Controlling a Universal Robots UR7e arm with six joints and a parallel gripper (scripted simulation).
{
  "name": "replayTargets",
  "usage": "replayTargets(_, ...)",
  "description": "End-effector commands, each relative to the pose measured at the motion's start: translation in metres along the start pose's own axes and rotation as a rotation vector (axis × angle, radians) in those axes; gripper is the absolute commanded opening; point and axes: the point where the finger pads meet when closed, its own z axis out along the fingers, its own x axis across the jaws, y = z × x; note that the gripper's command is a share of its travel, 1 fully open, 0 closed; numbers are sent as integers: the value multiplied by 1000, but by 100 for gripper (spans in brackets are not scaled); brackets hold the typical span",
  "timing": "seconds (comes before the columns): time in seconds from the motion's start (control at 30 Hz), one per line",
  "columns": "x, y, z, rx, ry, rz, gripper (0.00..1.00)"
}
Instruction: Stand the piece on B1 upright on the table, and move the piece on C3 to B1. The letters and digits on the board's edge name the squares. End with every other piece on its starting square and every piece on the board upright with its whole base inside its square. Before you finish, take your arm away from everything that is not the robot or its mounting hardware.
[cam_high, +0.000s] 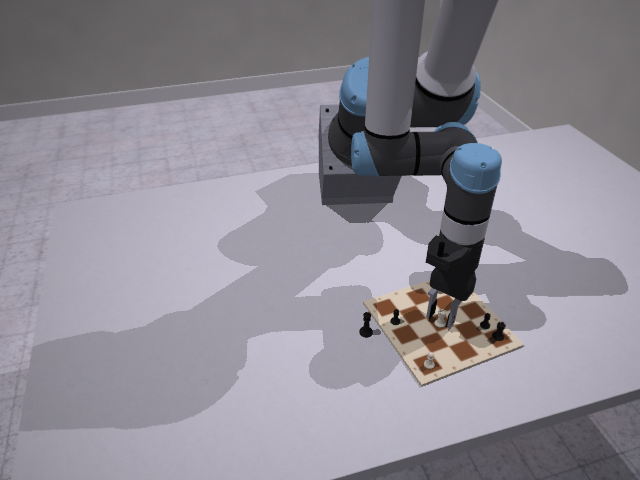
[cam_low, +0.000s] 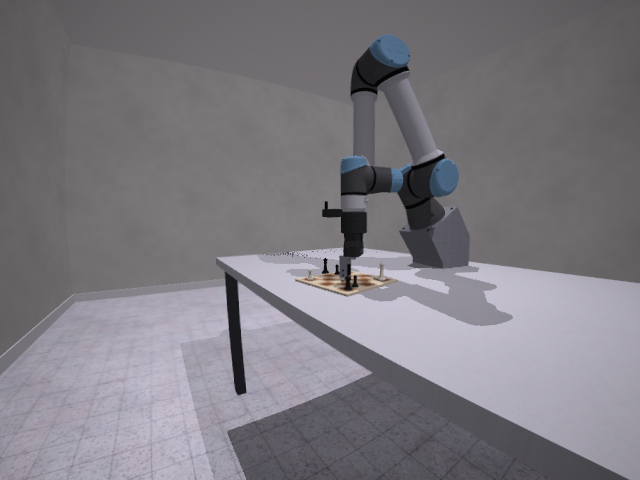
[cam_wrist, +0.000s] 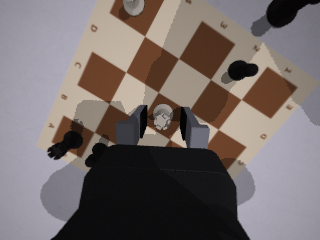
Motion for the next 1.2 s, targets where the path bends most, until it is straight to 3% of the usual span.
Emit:
replayTargets(0.0,-1,-1,0,2,-1,0,73)
replayTargets(0.67,-1,-1,0,2,-1,0,73)
replayTargets(0.7,-1,-1,0,2,-1,0,0)
replayTargets(1.17,-1,-1,0,2,-1,0,0)
